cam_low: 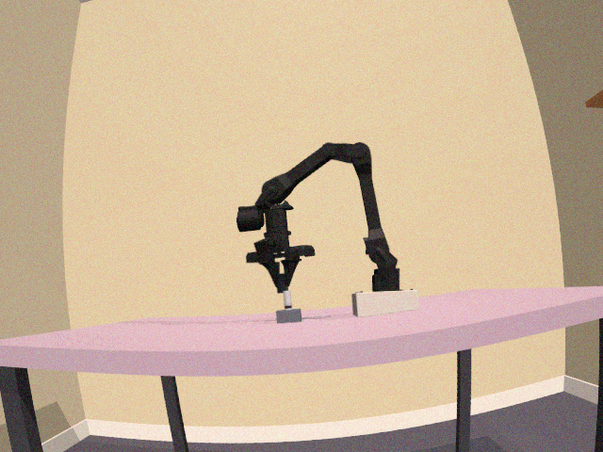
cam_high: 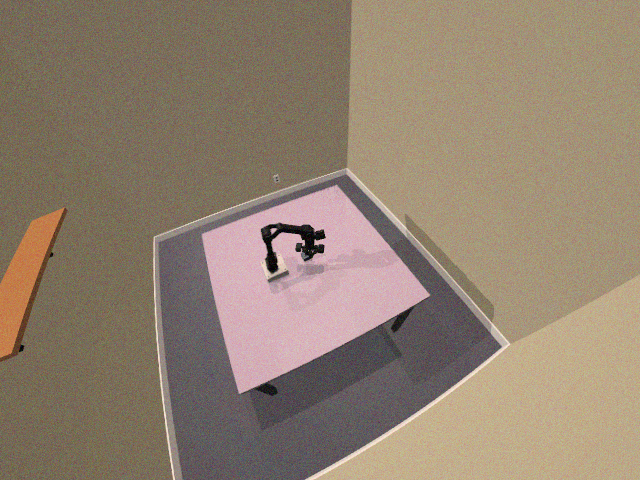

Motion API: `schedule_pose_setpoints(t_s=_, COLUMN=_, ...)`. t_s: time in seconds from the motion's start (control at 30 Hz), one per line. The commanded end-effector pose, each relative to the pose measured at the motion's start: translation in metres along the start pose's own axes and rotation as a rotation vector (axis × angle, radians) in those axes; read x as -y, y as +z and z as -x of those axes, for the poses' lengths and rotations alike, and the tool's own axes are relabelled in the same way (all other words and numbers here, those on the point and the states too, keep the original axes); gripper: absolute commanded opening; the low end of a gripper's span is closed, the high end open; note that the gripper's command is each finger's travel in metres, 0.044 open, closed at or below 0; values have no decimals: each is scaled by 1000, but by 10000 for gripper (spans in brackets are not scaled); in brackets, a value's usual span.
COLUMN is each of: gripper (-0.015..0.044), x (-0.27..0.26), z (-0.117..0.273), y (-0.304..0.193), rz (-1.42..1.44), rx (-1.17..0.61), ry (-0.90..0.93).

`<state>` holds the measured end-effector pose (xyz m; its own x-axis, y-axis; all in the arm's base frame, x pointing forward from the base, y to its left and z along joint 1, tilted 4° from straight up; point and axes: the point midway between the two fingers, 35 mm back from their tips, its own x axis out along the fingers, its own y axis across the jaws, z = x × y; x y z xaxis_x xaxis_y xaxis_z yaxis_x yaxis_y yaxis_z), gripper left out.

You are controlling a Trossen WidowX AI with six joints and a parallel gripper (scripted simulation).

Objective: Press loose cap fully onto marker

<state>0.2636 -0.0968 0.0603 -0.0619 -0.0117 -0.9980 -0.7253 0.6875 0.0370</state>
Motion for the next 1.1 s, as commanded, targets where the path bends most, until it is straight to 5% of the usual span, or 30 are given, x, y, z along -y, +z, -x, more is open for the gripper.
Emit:
schedule_pose_setpoints(t_s=0.0, gripper=0, x=-7, z=8, y=10, rz=-4, rx=7, ry=-6)
schedule_pose_setpoints(t_s=1.07, gripper=0, x=-46, z=22, y=48, rz=-4, rx=9, ry=-3)
